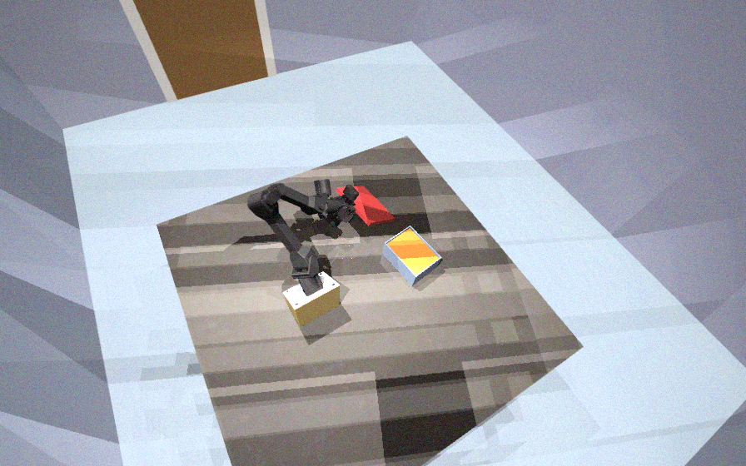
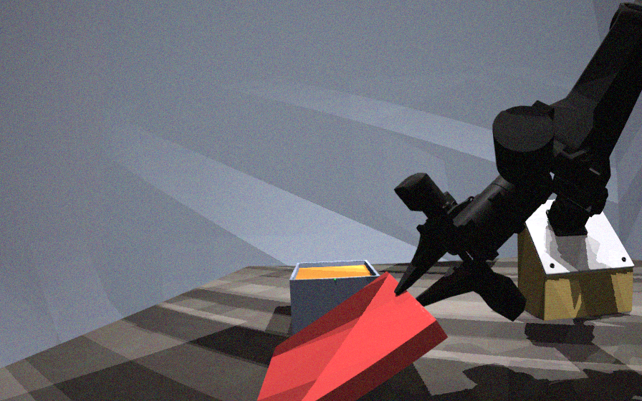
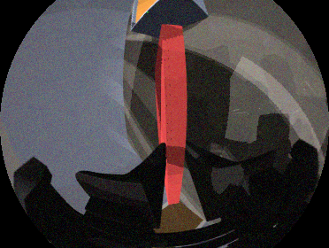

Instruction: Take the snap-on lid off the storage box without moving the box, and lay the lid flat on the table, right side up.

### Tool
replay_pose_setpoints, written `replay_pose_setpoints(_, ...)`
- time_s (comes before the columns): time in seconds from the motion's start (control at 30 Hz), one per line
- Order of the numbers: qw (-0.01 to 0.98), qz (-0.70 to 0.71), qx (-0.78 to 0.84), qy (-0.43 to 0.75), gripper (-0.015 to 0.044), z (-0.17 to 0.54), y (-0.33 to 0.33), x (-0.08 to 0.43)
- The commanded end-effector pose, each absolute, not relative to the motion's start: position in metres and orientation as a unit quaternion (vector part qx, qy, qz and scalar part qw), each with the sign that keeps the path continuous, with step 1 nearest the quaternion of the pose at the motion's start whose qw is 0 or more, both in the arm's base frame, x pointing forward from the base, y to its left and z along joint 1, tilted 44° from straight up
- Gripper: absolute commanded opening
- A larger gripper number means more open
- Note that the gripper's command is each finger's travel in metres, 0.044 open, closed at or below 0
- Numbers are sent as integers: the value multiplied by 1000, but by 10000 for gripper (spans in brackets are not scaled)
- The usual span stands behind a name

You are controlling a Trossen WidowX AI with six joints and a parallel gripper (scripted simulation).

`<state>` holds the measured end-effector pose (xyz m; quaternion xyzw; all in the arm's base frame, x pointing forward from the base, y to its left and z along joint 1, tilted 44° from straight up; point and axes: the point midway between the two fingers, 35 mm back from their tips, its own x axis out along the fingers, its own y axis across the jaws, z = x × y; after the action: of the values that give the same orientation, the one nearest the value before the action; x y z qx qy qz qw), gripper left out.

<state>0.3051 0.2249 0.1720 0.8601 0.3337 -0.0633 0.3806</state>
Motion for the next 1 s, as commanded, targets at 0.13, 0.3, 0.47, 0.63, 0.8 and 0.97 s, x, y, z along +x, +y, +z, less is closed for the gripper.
replay_pose_setpoints(0.13,381,-71,856,344,0,160,232,302)
replay_pose_setpoints(0.3,381,-71,856,344,0,157,235,302)
replay_pose_setpoints(0.47,381,-71,856,344,0,154,238,302)
replay_pose_setpoints(0.63,380,-71,856,344,0,152,241,302)
replay_pose_setpoints(0.8,380,-71,856,344,0,149,244,302)
replay_pose_setpoints(0.97,380,-71,856,344,0,146,246,302)
